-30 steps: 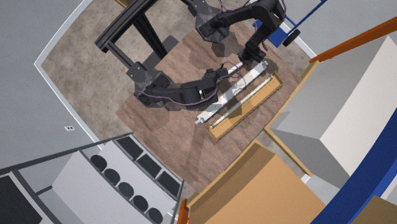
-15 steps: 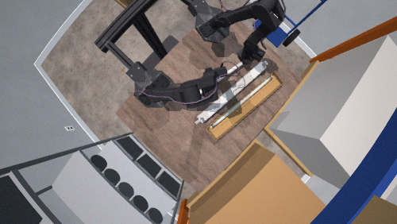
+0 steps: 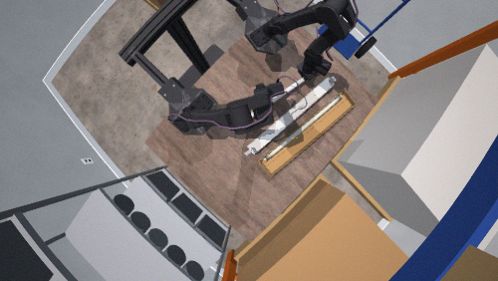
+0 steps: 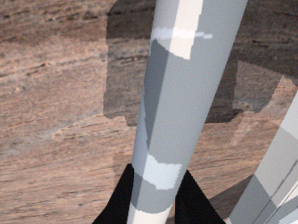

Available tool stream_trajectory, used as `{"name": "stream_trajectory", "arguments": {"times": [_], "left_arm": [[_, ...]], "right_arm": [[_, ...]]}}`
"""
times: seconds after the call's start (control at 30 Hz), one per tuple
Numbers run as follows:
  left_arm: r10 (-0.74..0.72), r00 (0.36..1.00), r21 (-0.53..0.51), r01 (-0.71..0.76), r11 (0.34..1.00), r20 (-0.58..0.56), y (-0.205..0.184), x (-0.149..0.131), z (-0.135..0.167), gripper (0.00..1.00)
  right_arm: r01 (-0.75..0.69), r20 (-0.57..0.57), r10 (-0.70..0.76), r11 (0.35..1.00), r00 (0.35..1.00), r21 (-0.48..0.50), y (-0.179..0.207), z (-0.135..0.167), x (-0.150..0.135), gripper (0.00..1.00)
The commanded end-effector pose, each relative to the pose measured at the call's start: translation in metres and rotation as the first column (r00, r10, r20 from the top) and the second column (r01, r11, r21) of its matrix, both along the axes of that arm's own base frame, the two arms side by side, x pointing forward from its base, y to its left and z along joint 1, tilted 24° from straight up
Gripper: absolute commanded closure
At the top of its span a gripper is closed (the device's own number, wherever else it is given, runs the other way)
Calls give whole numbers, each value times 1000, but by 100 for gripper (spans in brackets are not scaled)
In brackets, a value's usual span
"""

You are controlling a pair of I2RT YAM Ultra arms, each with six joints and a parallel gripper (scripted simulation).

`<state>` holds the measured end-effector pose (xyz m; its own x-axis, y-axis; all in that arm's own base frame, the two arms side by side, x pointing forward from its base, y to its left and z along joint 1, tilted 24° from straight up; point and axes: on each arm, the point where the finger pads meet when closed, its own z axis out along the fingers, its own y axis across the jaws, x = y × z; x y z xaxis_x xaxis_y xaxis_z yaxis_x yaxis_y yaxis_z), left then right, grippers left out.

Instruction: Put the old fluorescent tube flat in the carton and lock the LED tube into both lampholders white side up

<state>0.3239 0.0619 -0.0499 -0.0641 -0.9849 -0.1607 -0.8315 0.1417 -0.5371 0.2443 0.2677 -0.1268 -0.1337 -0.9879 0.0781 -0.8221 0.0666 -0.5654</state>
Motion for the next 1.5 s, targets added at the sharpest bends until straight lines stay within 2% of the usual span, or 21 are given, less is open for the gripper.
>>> {"name": "stream_trajectory", "arguments": {"times": [0.0, 0.07, 0.13, 0.27, 0.3, 0.33, 0.53, 0.6, 0.7, 0.77, 0.83, 0.9, 1.0, 1.07, 1.13, 1.2, 1.27, 1.4, 1.43, 1.47], "left_arm": [[2, 1000, 8, -2, 1000, 5, 3, -5, -6, 89], [-7, 1000, 0, 7, 1000, 21, 1, -3, -5, 89], [-3, 999, 5, 3, 1000, 35, 3, -3, -3, 89], [4, 1000, 8, -4, 1000, 7, 4, -10, -8, 89], [-23, 998, 0, 23, 1000, 52, -2, -2, -3, 89], [-16, 999, -2, 16, 1000, 46, 0, -4, -5, 89], [-13, 999, 11, 12, 1000, 45, 0, -7, -6, 89], [-14, 998, -4, 14, 1000, 53, 1, -6, -7, 89], [-18, 998, -3, 18, 1000, 68, 0, -5, -5, 89], [-12, 999, -2, 12, 1000, 46, 1, -10, -9, 89], [-12, 999, -2, 12, 1000, 46, 1, -10, -9, 89], [-15, 996, -4, 16, 1000, 85, 2, -5, -6, 89], [-18, 994, -3, 18, 1000, 103, 2, -4, -3, 89], [-12, 995, 3, 12, 1000, 102, 3, -5, -4, 89], [-21, 993, -3, 21, 1000, 113, 1, -4, -4, 89], [-21, 992, -4, 21, 1000, 124, 2, -4, -3, 89], [-21, 991, -1, 22, 1000, 135, 2, -3, -3, 89], [-19, 994, -4, 19, 1000, 107, 1, -9, -8, 89], [-27, 989, -5, 28, 1000, 143, 1, -4, -3, 89], [-23, 989, -5, 24, 1000, 144, 2, -5, -4, 89]], "right_arm": [[-15, 47, 14, 999, 999, 29, 14, 7, 0, 89], [-15, 37, 16, 1000, 999, -14, -2, -3, -7, 89], [-15, 63, 14, 1000, 998, 16, 10, 5, -1, 89], [-20, 55, 19, 1000, 998, 11, 7, 5, -5, 89], [-16, 72, 16, 1000, 997, 1, 4, 2, -4, 89], [-19, 62, 20, 1000, 998, -25, -3, -6, -9, 89], [-22, 113, 14, 997, 994, 70, 30, 21, 5, 89], [-24, 111, 18, 998, 994, 54, 25, 17, 3, 89], [-22, 89, 23, 1000, 996, -17, 2, -4, -7, 89], [-24, 102, 22, 1000, 995, 17, 13, 8, -3, 89], [-24, 102, 22, 1000, 995, 17, 13, 8, -3, 89], [-23, 102, 26, 999, 994, -30, -3, -6, -9, 89], [-21, 125, 22, 1000, 992, -6, 2, 5, -6, 89], [-22, 144, 18, 999, 989, 31, 19, 10, 1, 89], [-22, 137, 22, 1000, 990, -5, 8, -1, -3, 89], [-23, 146, 24, 1000, 989, -8, 3, 4, -5, 89], [-23, 154, 25, 1000, 988, -14, 6, -2, -4, 89], [-26, 152, 26, 1000, 988, -6, 6, 5, -5, 89], [-23, 173, 22, 1000, 985, 6, 11, 5, -2, 89], [-27, 161, 31, 999, 986, -28, 1, -4, -7, 89]]}}
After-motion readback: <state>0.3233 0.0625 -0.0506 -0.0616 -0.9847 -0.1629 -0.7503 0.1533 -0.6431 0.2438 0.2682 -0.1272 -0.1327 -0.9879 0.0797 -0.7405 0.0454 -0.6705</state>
